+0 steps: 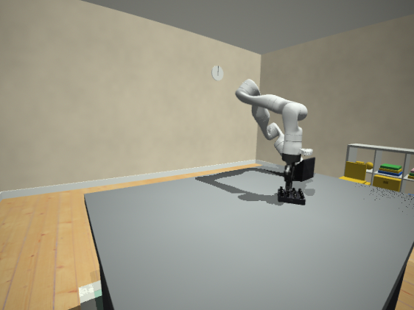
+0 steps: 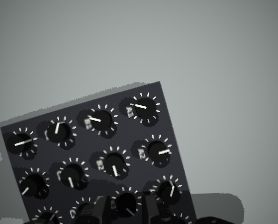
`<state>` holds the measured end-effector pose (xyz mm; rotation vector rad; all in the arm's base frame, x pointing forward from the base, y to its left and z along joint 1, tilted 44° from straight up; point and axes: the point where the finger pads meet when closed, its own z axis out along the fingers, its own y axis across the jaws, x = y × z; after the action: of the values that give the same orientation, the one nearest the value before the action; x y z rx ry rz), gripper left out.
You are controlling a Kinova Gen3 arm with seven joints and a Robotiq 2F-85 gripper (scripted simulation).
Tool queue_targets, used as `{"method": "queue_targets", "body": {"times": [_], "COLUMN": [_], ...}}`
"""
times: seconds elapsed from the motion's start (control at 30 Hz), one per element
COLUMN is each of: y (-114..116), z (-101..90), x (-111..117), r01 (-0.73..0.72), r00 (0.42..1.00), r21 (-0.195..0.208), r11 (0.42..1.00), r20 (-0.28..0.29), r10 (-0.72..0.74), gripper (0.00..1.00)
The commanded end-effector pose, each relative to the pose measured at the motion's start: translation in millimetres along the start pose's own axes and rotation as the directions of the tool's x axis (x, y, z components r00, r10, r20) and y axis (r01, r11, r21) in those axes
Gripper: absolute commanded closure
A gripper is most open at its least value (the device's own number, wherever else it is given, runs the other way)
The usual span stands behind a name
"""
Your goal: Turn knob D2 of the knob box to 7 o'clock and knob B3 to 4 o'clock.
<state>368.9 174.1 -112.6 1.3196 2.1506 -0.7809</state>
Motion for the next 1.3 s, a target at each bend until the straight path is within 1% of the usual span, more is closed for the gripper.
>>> {"method": "queue_targets", "body": {"times": [0.0,0.67,1.27], "y": [0,0,0], "z": [-1.0,-0.2,11.2], "x": [0,0,0], "r01": [0.000,0.000,0.000], "r00": [1.000,1.000,1.000], "r21": [-0.002,-0.002,-0.002], "r11": [1.000,1.000,1.000], "r20": [-0.001,-0.001,-0.001], "r10": [0.000,0.000,0.000], "gripper": [0.81,0.81,0.81]}}
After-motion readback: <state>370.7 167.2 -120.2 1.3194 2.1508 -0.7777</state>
